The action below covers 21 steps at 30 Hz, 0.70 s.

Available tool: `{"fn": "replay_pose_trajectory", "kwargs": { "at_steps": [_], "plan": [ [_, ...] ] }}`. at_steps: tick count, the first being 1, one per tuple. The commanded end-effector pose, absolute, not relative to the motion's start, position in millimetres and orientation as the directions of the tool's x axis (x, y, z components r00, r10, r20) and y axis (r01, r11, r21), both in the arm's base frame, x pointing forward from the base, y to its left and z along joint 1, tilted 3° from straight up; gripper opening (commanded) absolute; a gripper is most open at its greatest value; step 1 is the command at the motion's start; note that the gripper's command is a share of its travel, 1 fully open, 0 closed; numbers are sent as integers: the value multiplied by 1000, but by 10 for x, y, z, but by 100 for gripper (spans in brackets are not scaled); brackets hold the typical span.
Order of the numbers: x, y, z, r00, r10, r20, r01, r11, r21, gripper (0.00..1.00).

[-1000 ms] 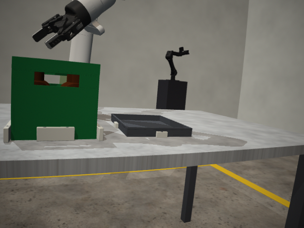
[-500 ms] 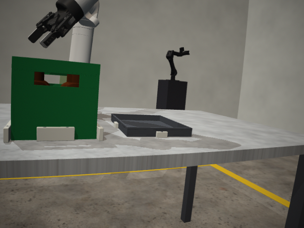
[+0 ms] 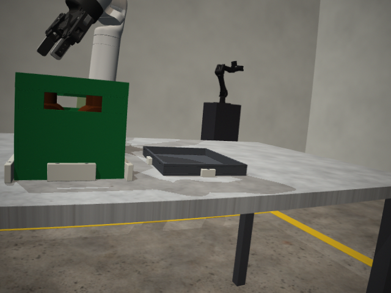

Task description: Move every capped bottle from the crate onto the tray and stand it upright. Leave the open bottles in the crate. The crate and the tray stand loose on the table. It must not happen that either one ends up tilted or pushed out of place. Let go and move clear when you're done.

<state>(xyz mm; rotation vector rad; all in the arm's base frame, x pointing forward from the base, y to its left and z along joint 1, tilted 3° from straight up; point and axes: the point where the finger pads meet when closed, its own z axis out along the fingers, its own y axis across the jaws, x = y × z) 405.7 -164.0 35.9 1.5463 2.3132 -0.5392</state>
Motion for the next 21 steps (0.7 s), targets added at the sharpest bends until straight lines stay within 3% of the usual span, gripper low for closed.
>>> {"fn": "replay_pose_trajectory", "kwargs": {
  "at_steps": [1, 21],
  "plan": [
    [4061, -1776, 421, -324, 843, -428, 945, 306, -112, 100],
    [4063, -1783, 432, -245, 925, -290, 970, 238, -60, 100]
  ]
}}
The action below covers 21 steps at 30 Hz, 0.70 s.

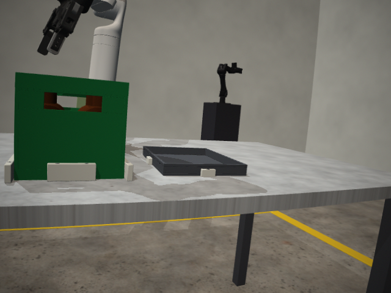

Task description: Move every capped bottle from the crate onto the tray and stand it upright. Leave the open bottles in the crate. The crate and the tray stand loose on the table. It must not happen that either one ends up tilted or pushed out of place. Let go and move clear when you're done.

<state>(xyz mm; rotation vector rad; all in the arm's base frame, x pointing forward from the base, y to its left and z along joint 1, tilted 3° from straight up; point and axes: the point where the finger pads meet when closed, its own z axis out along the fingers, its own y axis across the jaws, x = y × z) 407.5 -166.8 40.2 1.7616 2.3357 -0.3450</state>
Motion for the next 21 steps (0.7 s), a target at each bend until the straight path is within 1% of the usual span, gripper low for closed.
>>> {"fn": "replay_pose_trajectory", "kwargs": {
  "at_steps": [1, 15, 18, 21],
  "plan": [
    [4079, -1677, 409, -265, 921, -285, 964, 258, -63, 100],
    [4060, -1783, 430, -159, 976, -152, 987, 158, -20, 100],
    [4082, -1685, 422, -175, 974, -146, 985, 174, -20, 100],
    [4076, -1706, 422, -150, 982, -118, 989, 150, -13, 100]
  ]
}}
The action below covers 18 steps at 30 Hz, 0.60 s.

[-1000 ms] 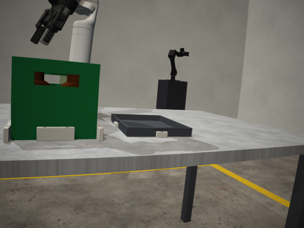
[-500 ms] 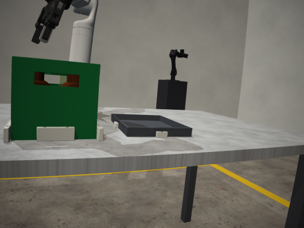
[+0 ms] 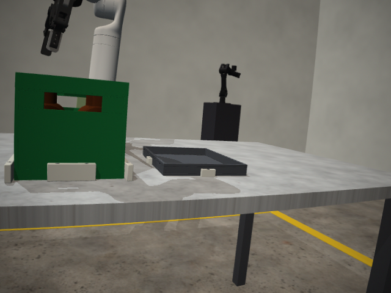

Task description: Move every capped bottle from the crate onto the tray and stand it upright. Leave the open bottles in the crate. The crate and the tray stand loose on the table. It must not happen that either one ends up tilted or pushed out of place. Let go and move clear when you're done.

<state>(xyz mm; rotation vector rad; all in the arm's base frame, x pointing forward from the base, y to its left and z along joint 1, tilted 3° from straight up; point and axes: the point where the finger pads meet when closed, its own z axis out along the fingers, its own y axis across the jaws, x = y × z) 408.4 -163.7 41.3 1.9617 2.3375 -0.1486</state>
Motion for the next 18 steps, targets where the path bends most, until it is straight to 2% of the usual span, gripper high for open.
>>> {"fn": "replay_pose_trajectory", "kwargs": {
  "at_steps": [1, 18],
  "plan": [
    [4074, -1713, 422, -142, 984, -109, 990, 142, -10, 100],
    [4071, -1724, 421, -54, 999, 6, 998, 54, 11, 100]
  ]
}}
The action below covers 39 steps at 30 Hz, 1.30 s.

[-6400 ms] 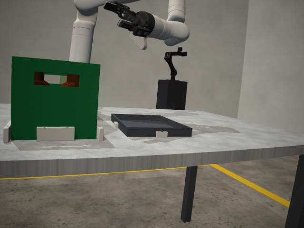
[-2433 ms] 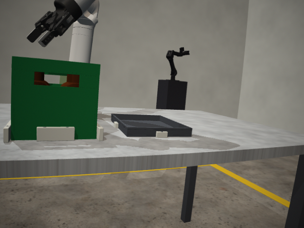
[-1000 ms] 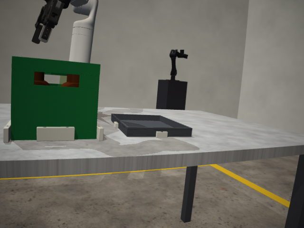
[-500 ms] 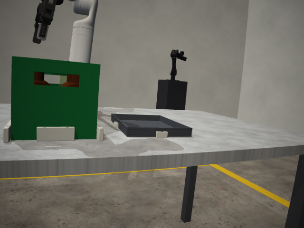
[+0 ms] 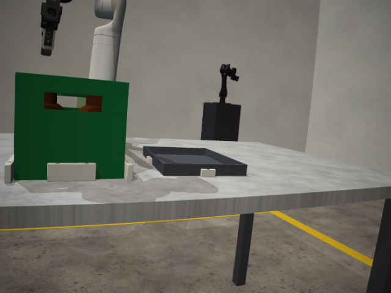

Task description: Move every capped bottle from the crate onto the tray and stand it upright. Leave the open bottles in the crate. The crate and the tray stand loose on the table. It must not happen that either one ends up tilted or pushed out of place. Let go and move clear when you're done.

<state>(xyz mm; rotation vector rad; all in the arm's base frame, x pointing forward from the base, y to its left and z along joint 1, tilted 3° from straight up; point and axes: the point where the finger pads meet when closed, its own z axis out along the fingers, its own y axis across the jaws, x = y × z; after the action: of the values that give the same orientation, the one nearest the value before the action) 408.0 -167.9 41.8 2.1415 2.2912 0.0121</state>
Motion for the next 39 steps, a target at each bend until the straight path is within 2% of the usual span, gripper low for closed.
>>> {"fn": "replay_pose_trajectory", "kwargs": {
  "at_steps": [1, 39],
  "plan": [
    [4069, -1730, 419, -48, 999, 10, 999, 48, 12, 100],
    [4059, -1796, 397, -2, 999, 52, 1000, 1, 16, 100]
  ]
}}
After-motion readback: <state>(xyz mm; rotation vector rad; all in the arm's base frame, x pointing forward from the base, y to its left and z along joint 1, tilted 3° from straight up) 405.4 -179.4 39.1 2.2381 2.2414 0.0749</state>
